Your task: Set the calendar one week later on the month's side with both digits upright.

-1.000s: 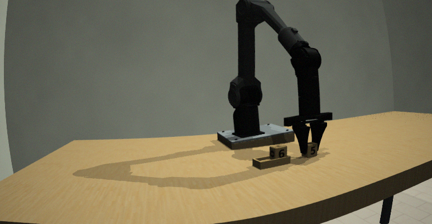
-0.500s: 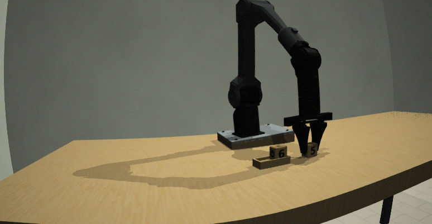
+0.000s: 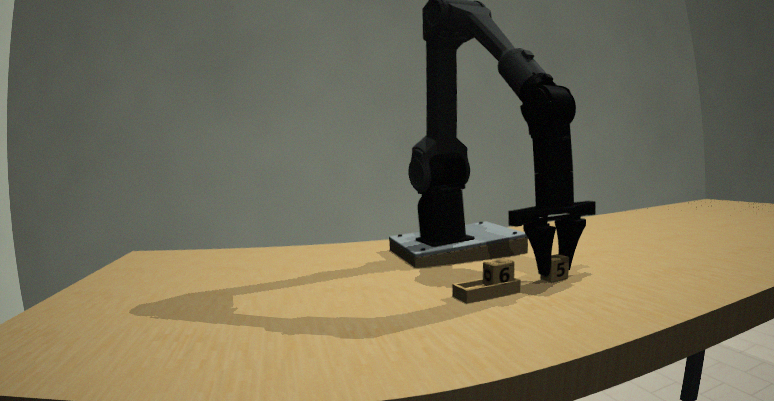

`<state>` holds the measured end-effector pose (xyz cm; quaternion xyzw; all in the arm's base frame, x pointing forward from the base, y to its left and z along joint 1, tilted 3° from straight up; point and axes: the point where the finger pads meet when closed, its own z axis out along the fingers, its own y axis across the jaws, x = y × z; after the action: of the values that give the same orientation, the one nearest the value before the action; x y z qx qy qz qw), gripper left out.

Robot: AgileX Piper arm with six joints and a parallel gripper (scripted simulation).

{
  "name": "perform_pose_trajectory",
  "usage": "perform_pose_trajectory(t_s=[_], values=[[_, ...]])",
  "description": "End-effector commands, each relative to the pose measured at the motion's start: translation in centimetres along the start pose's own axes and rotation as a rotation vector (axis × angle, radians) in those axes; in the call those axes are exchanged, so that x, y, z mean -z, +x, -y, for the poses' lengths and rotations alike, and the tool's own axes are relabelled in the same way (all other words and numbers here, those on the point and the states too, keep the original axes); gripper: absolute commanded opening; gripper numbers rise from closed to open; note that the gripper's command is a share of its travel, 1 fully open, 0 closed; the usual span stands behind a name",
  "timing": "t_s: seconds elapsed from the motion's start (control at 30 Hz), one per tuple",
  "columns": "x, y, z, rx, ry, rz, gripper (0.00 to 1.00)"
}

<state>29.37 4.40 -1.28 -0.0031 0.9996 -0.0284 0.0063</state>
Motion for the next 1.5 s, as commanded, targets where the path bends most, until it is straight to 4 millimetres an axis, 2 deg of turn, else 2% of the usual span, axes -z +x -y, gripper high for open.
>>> perform_pose_trajectory(t_s=[0.0, 0.2, 0.23, 0.3, 0.33, 0.4, 0.43, 0.5, 0.53, 0.6, 0.63, 1.07, 1.3, 1.47], values=[[-0.1, 0.1, 0.1, -0.001, 0.001, -0.002, 0.38], [-0.1, 0.1, 0.1, -0.001, 0.001, -0.002, 0.38], [-0.1, 0.1, 0.1, -0.001, 0.001, -0.002, 0.43], [-0.1, 0.1, 0.1, -0.001, 0.001, -0.002, 0.43], [-0.1, 0.1, 0.1, -0.001, 0.001, -0.002, 0.48], [-0.1, 0.1, 0.1, -0.001, 0.001, -0.002, 0.48], [-0.1, 0.1, 0.1, -0.001, 0.001, -0.002, 0.53], [-0.1, 0.1, 0.1, -0.001, 0.001, -0.002, 0.53], [-0.1, 0.1, 0.1, -0.001, 0.001, -0.002, 0.58], [-0.1, 0.1, 0.1, -0.001, 0.001, -0.002, 0.58], [-0.1, 0.1, 0.1, -0.001, 0.001, -0.002, 0.64], [0.1, 0.0, 0.0, -0.001, 0.001, -0.001, 0.64], [1.2, -0.1, 0.0, 0.0, -0.001, 0.004, 0.64], [3.5, -0.1, 0.0, 0.0, -0.001, 0.004, 0.64]])
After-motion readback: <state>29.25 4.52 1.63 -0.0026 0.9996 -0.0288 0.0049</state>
